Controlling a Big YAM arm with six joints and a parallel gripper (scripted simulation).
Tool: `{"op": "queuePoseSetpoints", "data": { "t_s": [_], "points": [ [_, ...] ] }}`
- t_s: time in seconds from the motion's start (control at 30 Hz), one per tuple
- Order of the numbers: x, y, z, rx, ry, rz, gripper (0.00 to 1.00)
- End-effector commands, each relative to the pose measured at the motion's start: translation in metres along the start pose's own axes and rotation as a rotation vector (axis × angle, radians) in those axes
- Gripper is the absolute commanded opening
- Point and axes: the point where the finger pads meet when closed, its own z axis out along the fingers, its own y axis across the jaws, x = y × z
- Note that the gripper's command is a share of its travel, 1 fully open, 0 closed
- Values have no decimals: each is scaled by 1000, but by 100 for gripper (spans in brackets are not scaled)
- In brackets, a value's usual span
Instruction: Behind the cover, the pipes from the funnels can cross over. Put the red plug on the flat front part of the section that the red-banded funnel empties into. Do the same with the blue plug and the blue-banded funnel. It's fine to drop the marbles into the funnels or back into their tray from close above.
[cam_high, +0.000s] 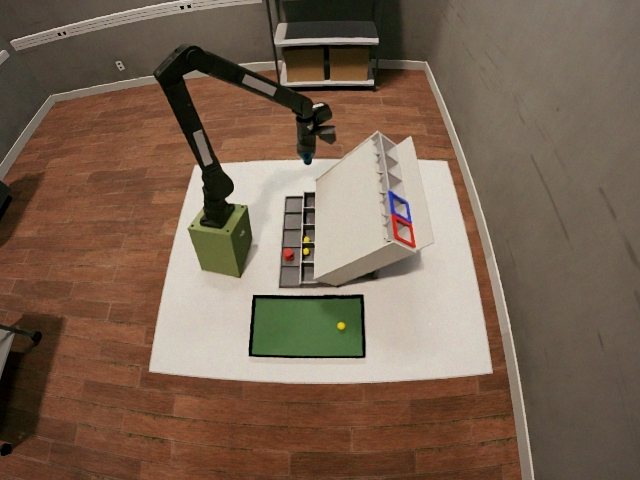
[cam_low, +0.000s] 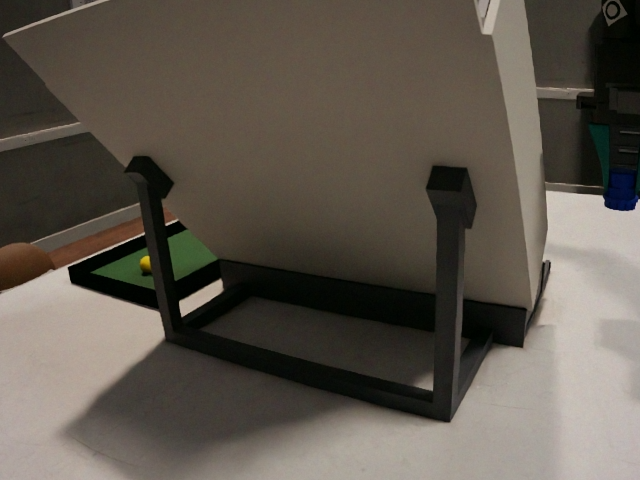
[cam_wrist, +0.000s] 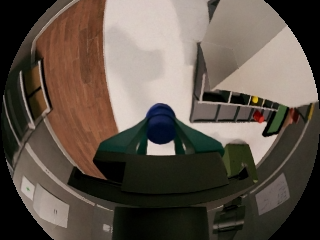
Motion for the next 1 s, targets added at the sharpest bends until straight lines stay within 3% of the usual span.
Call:
{"op": "queuePoseSetpoints", "data": {
  "t_s": [0.0,0.33,0.7,0.97],
  "points": [
    [-12,9,-11,-18,-22,-9,0],
    [-11,9,-11,-18,-22,-9,0],
    [48,7,15,-21,-21,-7,0],
    [65,8,22,-24,-23,-8,0]
  ]
}}
